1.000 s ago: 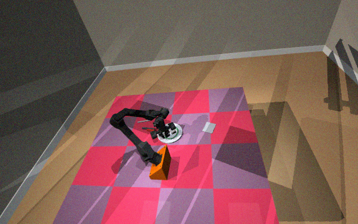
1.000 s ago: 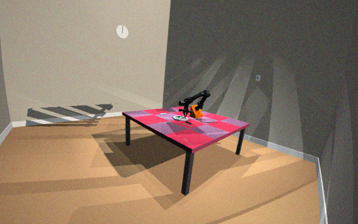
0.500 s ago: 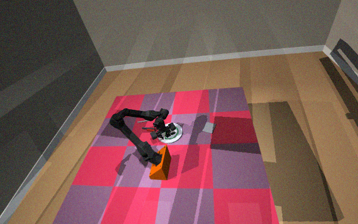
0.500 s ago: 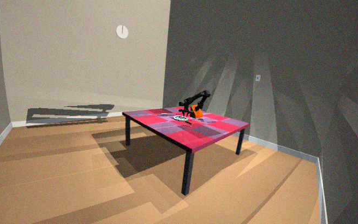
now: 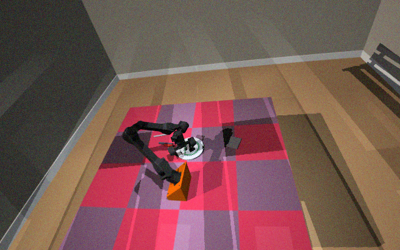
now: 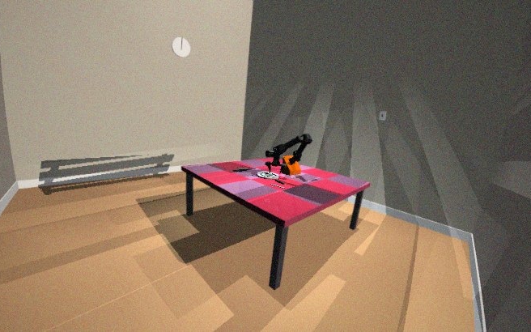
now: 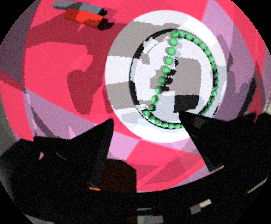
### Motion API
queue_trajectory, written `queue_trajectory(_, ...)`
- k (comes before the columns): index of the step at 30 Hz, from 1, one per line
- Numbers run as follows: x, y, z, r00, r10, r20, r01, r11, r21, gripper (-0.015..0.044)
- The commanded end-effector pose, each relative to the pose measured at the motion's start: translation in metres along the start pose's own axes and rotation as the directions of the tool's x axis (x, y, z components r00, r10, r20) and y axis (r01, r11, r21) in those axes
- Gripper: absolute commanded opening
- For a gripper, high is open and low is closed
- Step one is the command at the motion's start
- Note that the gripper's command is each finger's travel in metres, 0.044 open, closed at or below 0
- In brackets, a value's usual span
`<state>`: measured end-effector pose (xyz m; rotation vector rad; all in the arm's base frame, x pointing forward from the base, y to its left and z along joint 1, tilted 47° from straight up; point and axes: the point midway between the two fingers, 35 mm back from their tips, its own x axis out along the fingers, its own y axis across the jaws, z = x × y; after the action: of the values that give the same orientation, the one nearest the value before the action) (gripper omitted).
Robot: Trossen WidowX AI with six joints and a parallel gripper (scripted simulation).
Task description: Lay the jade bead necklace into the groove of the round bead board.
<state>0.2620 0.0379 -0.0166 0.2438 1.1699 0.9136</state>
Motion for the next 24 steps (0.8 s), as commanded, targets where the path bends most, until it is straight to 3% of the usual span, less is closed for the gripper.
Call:
queue_trajectory(1,-0.001,0.000,0.000,1.000,0.001,0.004,-0.001,1.000,-0.002,0.0440)
queue_trajectory(13,-0.001,0.000,0.000,1.000,0.001,0.004,-0.001,1.000,-0.002,0.0440)
queue_trajectory(19,-0.011,-0.015,0.032,1.000,0.000,0.005,-0.001,0.971,0.239,0.0282)
queue_trajectory(24,-0.022,-0.029,0.066,1.000,-0.001,0.007,-0.002,0.870,0.492,0.0151)
